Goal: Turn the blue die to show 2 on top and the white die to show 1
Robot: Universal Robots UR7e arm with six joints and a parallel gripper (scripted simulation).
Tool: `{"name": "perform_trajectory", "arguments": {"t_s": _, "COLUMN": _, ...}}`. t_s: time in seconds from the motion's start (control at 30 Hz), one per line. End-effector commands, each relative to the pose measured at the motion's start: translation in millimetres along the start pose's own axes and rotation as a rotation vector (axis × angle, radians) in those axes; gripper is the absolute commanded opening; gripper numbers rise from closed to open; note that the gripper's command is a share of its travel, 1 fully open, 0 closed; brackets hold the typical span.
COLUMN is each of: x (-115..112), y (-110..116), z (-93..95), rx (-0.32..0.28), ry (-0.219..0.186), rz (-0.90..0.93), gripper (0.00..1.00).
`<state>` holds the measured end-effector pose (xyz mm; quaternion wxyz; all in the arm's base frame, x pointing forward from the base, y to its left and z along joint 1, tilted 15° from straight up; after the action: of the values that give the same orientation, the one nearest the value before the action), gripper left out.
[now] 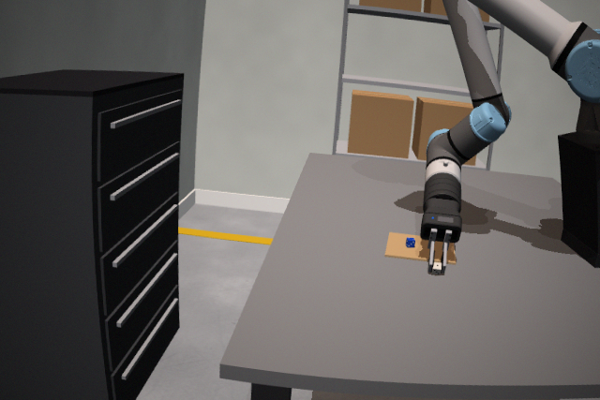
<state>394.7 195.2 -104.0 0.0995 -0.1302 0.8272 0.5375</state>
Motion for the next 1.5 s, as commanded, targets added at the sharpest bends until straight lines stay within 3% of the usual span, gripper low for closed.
{"name": "perform_trajectory", "arguments": {"t_s": 0.0, "x": -0.3, "y": 0.2, "z": -0.1, "rx": 0.0, "ry": 0.0, "rz": -0.001, "gripper": 0.34}}
{"name": "perform_trajectory", "arguments": {"t_s": 0.07, "x": -0.3, "y": 0.2, "z": -0.1, "rx": 0.0, "ry": 0.0, "rz": -0.001, "gripper": 0.34}}
{"name": "perform_trajectory", "arguments": {"t_s": 0.1, "x": -0.3, "y": 0.2, "z": -0.1, "rx": 0.0, "ry": 0.0, "rz": -0.001, "gripper": 0.4}}
{"name": "perform_trajectory", "arguments": {"t_s": 0.23, "x": -0.3, "y": 0.2, "z": -0.1, "rx": 0.0, "ry": 0.0, "rz": -0.001, "gripper": 0.4}}
{"name": "perform_trajectory", "arguments": {"t_s": 0.37, "x": -0.3, "y": 0.2, "z": -0.1, "rx": 0.0, "ry": 0.0, "rz": -0.001, "gripper": 0.52}}
{"name": "perform_trajectory", "arguments": {"t_s": 0.43, "x": -0.3, "y": 0.2, "z": -0.1, "rx": 0.0, "ry": 0.0, "rz": -0.001, "gripper": 0.52}}
{"name": "perform_trajectory", "arguments": {"t_s": 0.47, "x": -0.3, "y": 0.2, "z": -0.1, "rx": 0.0, "ry": 0.0, "rz": -0.001, "gripper": 0.58}}
{"name": "perform_trajectory", "arguments": {"t_s": 0.53, "x": -0.3, "y": 0.2, "z": -0.1, "rx": 0.0, "ry": 0.0, "rz": -0.001, "gripper": 0.58}}
{"name": "perform_trajectory", "arguments": {"t_s": 0.57, "x": -0.3, "y": 0.2, "z": -0.1, "rx": 0.0, "ry": 0.0, "rz": -0.001, "gripper": 0.64}}
{"name": "perform_trajectory", "arguments": {"t_s": 1.47, "x": -0.3, "y": 0.2, "z": -0.1, "rx": 0.0, "ry": 0.0, "rz": -0.001, "gripper": 0.64}}
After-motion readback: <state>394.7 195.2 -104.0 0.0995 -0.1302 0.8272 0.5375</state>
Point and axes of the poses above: the point where the finger pads meet when closed, its own z axis out along the fingers, its own x axis across the jaws, y = z × x, the point moved 7 cm from there along -z, back along the fingers, and after that the axes turned 3 degrees about -z, right-handed, at the moved point
